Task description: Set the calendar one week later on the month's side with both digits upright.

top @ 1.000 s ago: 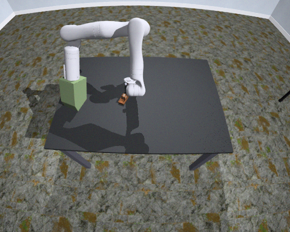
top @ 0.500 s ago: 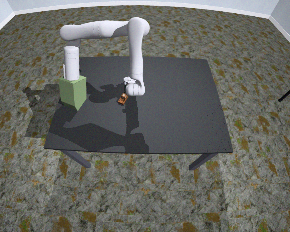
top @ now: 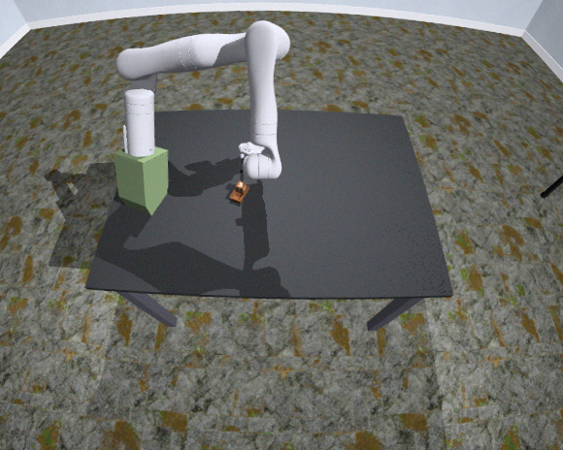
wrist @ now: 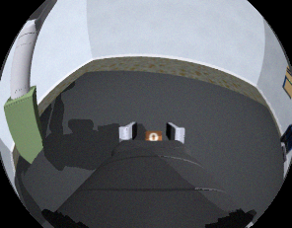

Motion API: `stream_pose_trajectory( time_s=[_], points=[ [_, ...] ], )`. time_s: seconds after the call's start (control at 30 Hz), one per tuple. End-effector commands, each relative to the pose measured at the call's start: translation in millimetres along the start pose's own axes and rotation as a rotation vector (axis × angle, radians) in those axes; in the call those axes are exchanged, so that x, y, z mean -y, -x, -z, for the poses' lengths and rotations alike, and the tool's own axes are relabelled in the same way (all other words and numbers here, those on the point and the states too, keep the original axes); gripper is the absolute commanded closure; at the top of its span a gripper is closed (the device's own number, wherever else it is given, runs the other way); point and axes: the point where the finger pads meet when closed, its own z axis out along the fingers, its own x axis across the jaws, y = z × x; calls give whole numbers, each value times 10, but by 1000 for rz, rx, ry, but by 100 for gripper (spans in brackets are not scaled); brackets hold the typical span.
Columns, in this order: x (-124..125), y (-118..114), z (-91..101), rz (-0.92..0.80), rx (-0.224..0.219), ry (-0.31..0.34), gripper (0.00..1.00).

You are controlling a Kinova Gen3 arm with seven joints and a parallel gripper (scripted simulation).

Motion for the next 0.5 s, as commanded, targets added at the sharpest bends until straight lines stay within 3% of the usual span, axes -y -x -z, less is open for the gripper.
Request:
stream_pose_trajectory(
  time_s=[0.0, 0.47],
  points=[
    [81, -44, 106, 9, -8, 8, 0],
    [228, -42, 251, 9, -8, 8, 0]
  ],
)
